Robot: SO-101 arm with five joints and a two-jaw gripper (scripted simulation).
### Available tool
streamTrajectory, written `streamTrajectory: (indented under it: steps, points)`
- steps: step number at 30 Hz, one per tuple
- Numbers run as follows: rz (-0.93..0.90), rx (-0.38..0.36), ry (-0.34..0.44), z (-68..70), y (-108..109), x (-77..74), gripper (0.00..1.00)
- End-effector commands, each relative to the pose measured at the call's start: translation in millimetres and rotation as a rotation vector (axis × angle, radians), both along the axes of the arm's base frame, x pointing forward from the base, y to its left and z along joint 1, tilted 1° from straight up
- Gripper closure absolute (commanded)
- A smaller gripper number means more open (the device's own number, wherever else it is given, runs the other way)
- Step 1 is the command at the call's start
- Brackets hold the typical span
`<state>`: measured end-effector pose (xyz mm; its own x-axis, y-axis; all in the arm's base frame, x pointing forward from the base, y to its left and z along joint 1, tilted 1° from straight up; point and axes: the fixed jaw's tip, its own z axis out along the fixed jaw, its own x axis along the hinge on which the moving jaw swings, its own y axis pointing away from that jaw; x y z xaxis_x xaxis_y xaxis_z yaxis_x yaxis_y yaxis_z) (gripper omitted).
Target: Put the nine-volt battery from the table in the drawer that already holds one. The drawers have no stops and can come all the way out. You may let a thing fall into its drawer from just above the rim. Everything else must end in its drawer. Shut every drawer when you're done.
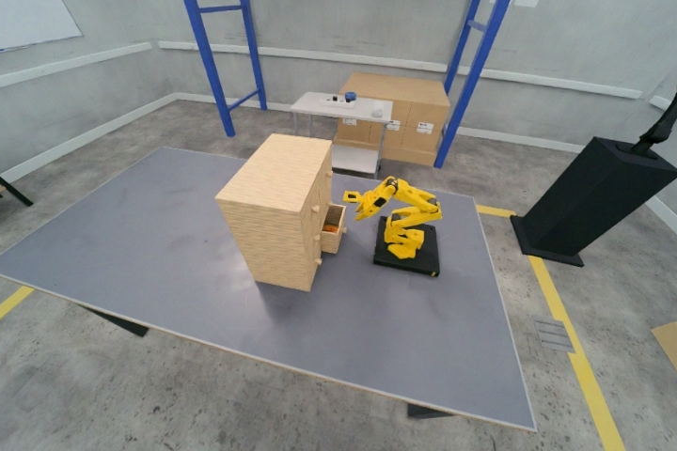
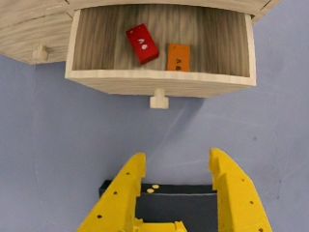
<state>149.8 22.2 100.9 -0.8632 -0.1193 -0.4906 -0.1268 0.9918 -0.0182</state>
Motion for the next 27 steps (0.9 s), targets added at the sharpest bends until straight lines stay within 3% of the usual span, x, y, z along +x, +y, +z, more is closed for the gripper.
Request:
streamTrajectory:
  steps: [1, 10, 27]
  points:
    - [0.008, -0.003, 0.002, 1.1, 0.1, -0.2, 0.79]
    - [0.008, -0.003, 0.002, 1.1, 0.1, -0.2, 0.79]
    - [0.34, -0.182, -0.016, -0.3, 1.0, -2.9, 0.79]
